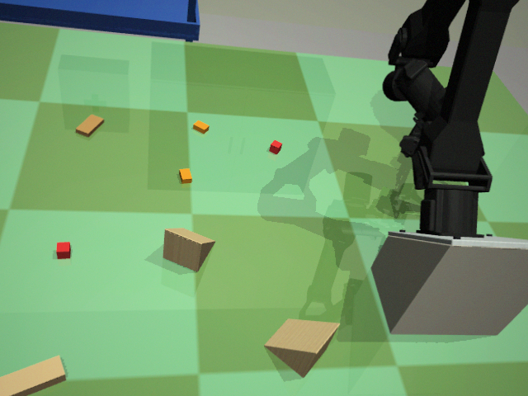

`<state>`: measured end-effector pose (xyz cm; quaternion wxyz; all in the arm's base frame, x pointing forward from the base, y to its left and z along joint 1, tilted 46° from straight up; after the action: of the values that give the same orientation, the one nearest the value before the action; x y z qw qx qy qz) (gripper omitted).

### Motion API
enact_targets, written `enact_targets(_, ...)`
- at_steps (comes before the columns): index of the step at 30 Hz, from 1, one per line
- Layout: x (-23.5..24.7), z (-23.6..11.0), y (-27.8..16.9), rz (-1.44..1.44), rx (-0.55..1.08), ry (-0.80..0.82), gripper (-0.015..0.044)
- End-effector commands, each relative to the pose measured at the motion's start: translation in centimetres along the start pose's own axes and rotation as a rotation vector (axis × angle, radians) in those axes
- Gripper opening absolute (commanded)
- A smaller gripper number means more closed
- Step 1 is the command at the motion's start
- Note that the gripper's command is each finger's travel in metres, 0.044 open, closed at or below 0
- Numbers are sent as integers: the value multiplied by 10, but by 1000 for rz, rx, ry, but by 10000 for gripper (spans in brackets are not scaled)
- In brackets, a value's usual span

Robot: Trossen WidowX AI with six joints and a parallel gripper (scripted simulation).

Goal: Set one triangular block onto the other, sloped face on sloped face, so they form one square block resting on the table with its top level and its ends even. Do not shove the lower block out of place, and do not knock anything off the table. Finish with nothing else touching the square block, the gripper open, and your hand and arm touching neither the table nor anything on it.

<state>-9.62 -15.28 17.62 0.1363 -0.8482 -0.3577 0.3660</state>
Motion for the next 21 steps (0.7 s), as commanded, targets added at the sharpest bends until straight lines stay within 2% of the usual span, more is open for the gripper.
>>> enact_targets(1,0,-1,1,-2,-2,-2,426)
enact_targets(5,-7,-14,18,-56,-52,-38,440)
enact_targets(9,-13,-44,52,-164,-149,-109,440)
enact_targets(15,-7,-103,103,-349,-298,-227,440)
enact_targets(21,24,-170,148,-544,-437,-358,440)
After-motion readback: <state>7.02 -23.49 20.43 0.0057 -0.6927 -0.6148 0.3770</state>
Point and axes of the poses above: the point midway between the two fingers, 35 mm back from their tips, its own z axis out along the fingers, its own x axis across the jaws, y = z × x, the point moved 5 cm from there along -z, back along the fingers, and after that the axes turned 1 degree about -z, right-handed, at the moved point
